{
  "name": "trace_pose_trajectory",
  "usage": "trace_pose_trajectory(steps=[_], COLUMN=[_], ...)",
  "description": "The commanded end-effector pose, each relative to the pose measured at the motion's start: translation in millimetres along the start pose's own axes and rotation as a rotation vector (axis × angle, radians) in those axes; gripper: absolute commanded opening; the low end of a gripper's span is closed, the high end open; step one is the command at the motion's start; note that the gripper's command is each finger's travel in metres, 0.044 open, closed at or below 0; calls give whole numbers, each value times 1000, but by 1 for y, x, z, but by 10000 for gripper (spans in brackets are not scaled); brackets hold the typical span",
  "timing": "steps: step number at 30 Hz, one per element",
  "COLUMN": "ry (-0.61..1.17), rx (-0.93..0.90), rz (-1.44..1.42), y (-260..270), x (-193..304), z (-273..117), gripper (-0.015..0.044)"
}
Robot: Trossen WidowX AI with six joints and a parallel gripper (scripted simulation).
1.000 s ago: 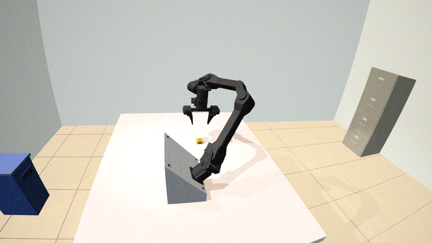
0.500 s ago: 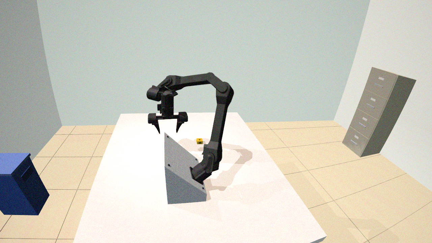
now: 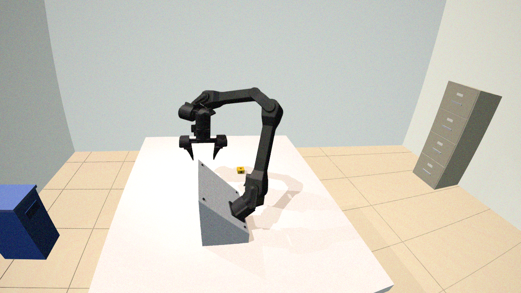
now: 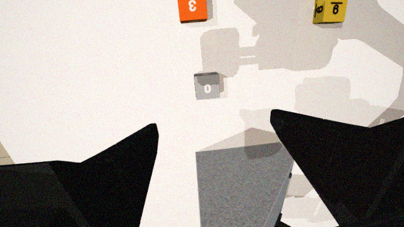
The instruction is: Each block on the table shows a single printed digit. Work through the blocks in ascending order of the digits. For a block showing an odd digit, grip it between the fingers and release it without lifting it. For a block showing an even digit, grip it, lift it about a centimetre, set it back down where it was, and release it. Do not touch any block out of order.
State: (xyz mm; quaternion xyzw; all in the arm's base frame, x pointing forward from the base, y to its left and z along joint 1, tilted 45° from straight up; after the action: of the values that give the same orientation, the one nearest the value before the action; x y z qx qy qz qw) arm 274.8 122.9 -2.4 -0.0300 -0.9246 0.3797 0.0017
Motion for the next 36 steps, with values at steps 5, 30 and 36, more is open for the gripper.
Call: trace_pose_trajectory(steps=[5, 30, 36], ry=[0, -5, -5], rx=[-4, -3, -3], rz=[8, 12, 12], y=[1, -1, 0], x=[-2, -100, -99], z=[-1, -1, -2], gripper=[400, 400, 400])
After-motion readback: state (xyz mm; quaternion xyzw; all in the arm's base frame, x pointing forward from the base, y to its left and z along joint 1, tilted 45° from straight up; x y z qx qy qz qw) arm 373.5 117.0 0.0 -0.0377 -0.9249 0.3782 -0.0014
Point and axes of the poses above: the point midway between the two fingers, 35 mm back from their tips, its own z axis out along the fingers, its own y axis across the jaws, x = y × z, the point moved 1 cm from there along -z, back along the fingers, and after that the axes turned 1 degree about z, right-handed, at the moved point
